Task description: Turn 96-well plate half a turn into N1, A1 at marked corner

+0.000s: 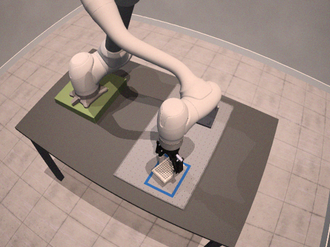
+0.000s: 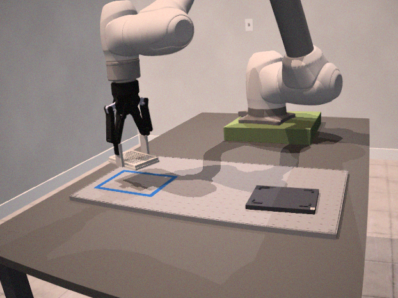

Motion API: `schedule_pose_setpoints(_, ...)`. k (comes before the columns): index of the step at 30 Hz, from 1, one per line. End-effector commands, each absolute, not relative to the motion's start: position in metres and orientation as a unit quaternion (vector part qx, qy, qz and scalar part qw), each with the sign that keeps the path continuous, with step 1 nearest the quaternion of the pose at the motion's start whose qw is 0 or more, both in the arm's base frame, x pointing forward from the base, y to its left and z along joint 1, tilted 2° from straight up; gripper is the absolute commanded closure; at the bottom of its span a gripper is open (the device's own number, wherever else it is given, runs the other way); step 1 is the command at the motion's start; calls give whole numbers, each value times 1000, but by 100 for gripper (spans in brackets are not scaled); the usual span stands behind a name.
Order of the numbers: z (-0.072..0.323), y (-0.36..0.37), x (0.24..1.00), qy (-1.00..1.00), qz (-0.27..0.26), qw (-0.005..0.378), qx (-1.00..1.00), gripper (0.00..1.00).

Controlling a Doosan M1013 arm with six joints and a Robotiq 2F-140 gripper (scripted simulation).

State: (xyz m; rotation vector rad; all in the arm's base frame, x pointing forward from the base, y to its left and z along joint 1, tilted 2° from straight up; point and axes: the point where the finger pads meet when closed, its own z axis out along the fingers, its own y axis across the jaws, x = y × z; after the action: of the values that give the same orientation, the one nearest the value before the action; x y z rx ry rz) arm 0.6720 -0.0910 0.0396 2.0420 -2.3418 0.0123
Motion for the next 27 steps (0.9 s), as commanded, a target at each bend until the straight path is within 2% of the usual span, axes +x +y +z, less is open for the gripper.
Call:
schedule_pose_setpoints(1,40,-91,672,-754,4,17,657,100)
schedule_pose_setpoints(27,40,-25,661,-497,-2,18,868,100)
